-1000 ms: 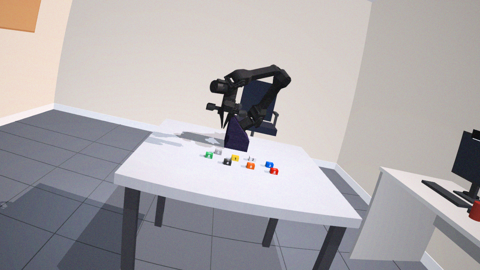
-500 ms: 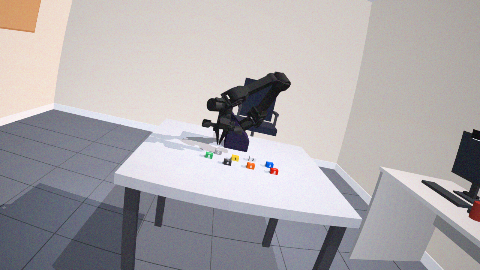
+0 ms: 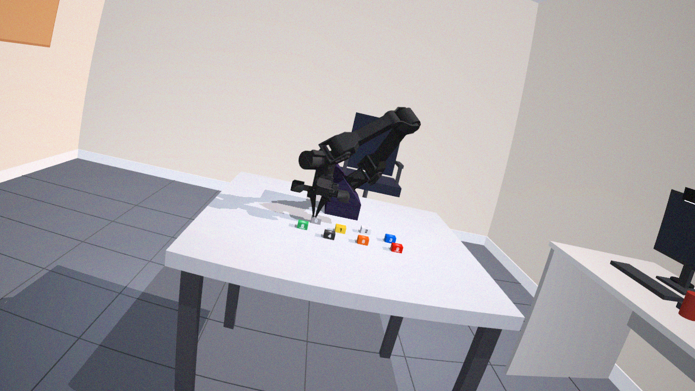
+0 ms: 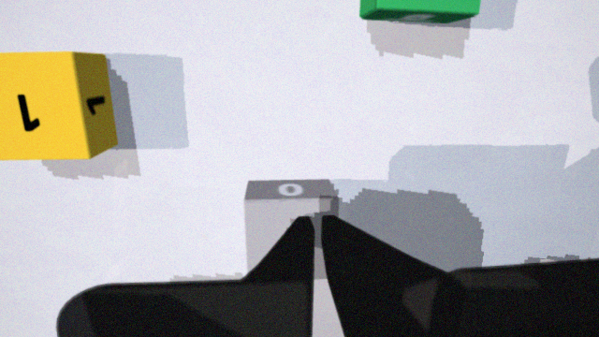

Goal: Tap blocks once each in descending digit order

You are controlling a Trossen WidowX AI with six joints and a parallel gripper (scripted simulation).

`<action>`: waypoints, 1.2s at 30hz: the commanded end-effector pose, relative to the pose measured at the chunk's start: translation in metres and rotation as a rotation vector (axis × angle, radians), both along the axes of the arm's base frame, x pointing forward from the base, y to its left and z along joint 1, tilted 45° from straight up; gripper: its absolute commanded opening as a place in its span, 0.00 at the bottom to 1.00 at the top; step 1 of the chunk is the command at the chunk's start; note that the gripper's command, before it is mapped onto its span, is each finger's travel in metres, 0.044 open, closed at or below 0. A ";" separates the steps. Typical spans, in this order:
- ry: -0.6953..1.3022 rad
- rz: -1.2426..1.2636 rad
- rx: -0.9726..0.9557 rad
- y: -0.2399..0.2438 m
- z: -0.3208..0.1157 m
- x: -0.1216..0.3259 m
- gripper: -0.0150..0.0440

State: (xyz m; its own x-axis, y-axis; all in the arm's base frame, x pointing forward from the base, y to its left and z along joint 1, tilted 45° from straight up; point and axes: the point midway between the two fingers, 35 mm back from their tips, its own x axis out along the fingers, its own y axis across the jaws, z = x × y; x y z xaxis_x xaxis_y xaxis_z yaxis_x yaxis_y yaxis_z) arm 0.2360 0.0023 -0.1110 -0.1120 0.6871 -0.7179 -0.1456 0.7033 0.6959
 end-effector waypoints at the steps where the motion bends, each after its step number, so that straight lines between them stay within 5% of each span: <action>1: 0.006 -0.007 0.006 0.004 -0.003 -0.002 0.29; 13: 0.006 -0.007 0.005 -0.017 0.018 0.002 0.29; 27: -0.001 -0.018 -0.025 0.089 0.200 0.034 0.91; 36: 0.009 -0.007 0.015 0.143 0.292 -0.018 0.93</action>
State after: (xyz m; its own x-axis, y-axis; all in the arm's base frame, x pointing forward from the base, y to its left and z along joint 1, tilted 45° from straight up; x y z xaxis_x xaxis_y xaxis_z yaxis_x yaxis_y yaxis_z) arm 0.2331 0.1370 0.1624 -0.1080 0.6905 -0.7153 -0.1530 0.6994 0.6982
